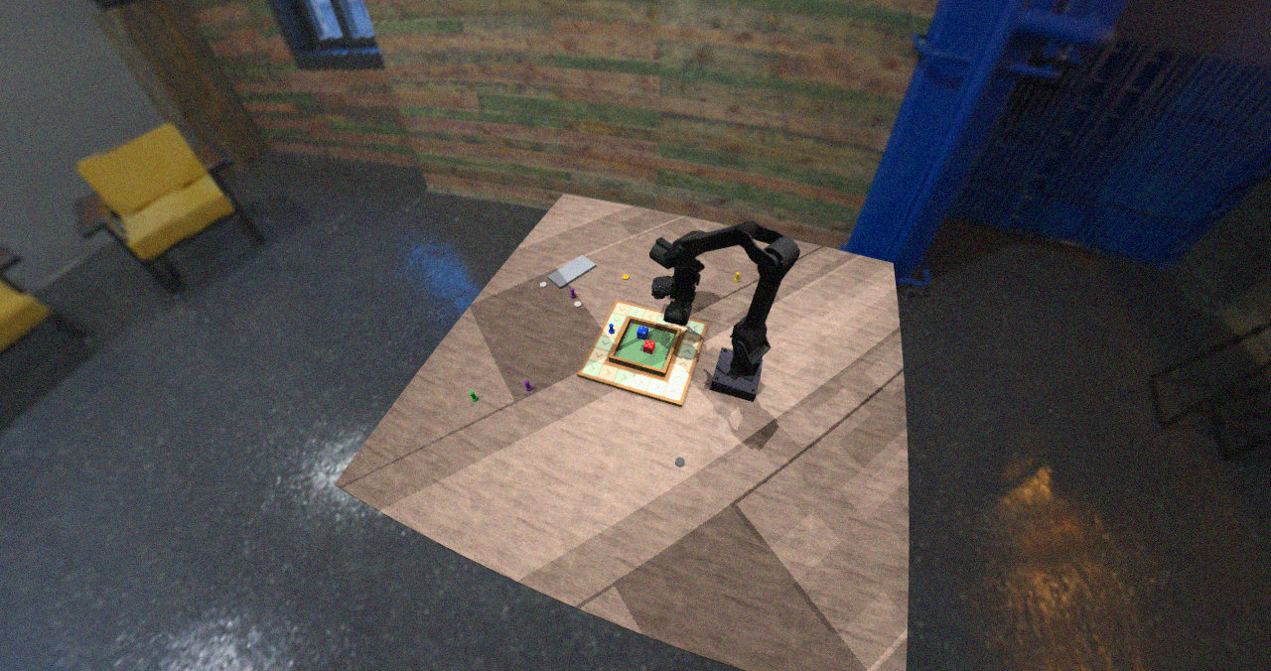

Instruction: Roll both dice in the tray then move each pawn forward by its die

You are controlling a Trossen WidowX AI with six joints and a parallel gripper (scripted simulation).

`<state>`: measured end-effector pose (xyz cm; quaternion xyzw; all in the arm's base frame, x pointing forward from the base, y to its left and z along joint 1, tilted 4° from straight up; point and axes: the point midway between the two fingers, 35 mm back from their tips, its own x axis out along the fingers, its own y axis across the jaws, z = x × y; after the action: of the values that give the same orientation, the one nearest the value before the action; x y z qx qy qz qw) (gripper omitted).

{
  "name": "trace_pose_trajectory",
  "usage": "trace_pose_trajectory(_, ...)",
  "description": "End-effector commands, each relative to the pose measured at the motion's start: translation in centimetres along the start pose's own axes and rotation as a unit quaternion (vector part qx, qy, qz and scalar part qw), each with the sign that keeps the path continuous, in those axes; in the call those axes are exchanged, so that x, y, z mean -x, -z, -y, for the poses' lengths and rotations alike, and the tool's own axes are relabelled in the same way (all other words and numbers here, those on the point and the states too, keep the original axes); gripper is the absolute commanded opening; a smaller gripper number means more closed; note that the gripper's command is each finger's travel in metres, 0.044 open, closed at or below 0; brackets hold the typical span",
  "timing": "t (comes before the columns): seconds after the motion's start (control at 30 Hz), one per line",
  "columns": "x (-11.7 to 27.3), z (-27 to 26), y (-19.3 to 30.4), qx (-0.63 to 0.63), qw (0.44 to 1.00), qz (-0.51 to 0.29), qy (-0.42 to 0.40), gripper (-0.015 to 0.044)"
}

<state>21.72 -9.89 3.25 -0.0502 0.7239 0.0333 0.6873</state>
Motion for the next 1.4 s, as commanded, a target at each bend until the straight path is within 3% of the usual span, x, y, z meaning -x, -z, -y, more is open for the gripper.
trace_pose_trajectory(0.0,-0.8,0.1,0.1,0.002,1.000,-0.002,0.003,0.0000)
trace_pose_trajectory(0.5,-2.5,0.1,0.1,0.002,1.000,-0.002,0.003,0.0000)
trace_pose_trajectory(1.07,-1.0,0.1,-0.1,0.000,1.000,0.001,0.001,0.0440)
trace_pose_trajectory(1.17,2.4,0.1,0.0,0.002,1.000,-0.001,0.002,0.0440)
trace_pose_trajectory(1.33,2.7,0.1,0.0,0.002,1.000,-0.002,0.003,0.0440)
trace_pose_trajectory(1.37,2.7,0.1,-0.1,0.004,1.000,-0.001,0.003,0.0414)
